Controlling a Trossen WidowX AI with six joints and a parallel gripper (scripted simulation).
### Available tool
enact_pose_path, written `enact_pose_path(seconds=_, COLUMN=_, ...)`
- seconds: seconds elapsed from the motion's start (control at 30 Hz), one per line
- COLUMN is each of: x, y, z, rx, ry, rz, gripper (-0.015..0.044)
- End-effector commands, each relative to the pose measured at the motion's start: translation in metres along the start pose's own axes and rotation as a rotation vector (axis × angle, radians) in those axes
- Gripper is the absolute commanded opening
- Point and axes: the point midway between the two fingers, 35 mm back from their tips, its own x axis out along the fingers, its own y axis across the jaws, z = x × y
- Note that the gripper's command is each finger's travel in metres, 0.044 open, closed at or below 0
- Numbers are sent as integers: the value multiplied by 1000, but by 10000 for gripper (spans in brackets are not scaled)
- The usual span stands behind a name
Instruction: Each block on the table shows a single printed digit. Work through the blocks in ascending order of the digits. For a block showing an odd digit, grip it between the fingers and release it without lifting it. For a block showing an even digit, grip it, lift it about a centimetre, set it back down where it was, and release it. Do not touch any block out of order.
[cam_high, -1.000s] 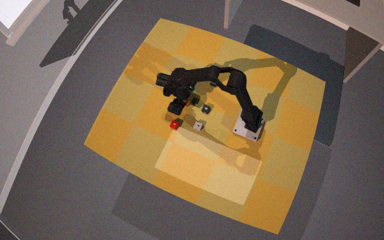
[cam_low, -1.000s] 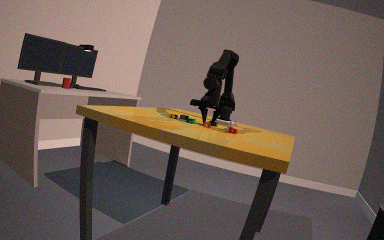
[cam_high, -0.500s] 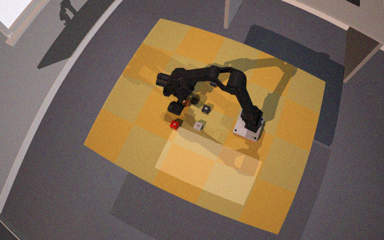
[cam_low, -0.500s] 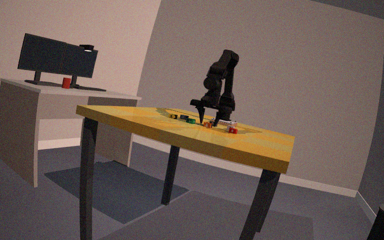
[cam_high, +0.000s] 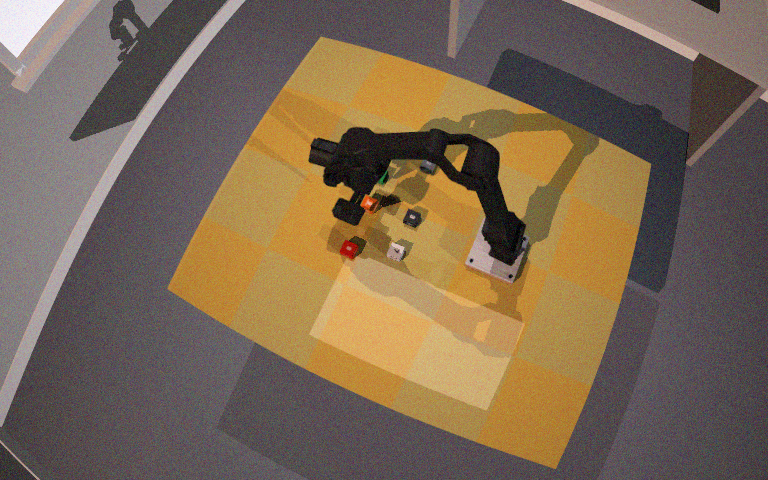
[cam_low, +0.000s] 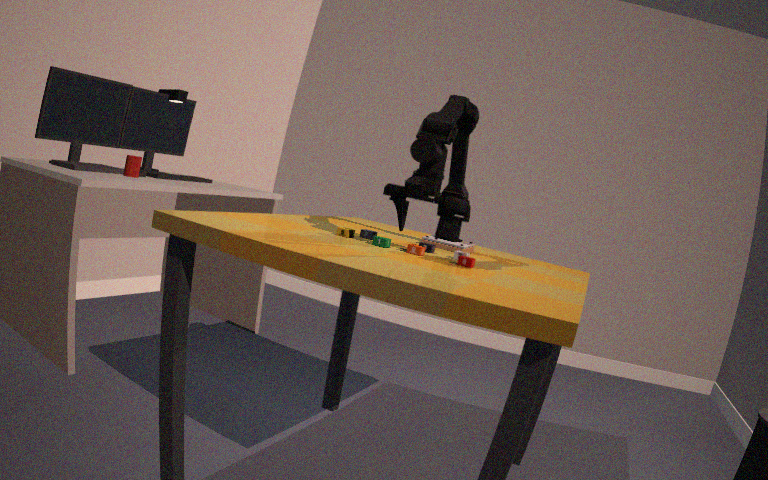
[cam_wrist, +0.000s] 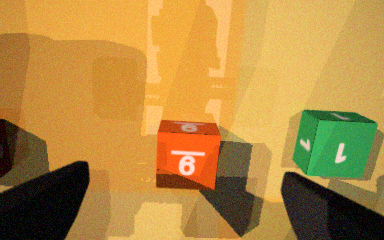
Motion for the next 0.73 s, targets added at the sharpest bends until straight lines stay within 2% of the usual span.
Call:
enact_pose_path(seconds=0.0, x=-7, y=11, z=-3, rx=-5, ry=4, rz=2, gripper=400)
enact_pose_path(seconds=0.23, x=-44, y=101, z=-43, rx=-24, ry=0, rz=16, gripper=400)
enact_pose_path(seconds=0.43, x=-74, y=158, z=-90, rx=-10, ry=11, rz=20, gripper=400)
enact_pose_path(seconds=0.7, x=-85, y=175, z=-110, rx=-2, ry=16, rz=19, gripper=400)
